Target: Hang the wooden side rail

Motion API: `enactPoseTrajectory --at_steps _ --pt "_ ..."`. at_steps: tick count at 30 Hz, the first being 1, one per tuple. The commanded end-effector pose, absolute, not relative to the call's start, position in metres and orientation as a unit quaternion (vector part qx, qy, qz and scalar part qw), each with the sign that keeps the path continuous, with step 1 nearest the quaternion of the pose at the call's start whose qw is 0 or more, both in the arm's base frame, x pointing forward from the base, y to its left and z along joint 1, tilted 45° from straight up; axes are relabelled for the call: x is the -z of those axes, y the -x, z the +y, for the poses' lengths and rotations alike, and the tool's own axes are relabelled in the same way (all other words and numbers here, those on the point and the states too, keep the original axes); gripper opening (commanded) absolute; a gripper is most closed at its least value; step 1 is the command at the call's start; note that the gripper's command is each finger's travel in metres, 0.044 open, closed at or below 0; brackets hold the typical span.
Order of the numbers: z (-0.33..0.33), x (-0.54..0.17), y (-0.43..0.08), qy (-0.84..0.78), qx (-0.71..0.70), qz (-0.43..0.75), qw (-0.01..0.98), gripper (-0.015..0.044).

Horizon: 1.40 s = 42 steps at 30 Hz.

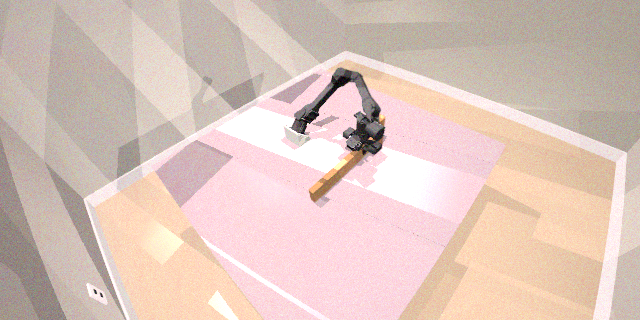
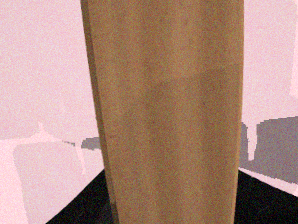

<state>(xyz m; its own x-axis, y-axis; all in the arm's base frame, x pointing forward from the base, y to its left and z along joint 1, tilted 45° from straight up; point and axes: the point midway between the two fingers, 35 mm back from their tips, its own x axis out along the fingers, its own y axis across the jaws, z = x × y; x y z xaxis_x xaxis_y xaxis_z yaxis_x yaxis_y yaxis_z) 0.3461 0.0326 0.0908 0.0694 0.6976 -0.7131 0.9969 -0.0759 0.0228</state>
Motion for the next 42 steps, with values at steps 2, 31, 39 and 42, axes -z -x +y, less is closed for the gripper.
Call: enactPoseTrajectory --at_steps 2,31,39,42 --pt "0.0309 -0.0932 -0.3476 -0.683 0.276 0.62 0.27 0.0" --pt "0.0335 -0.0919 -0.3478 -0.683 0.276 0.62 0.27 0.0" --pt "0.0344 -0.091 -0.3479 -0.683 0.276 0.62 0.27 0.0" --pt "0.0348 -0.0906 -0.3479 -0.683 0.276 0.62 0.27 0.0"
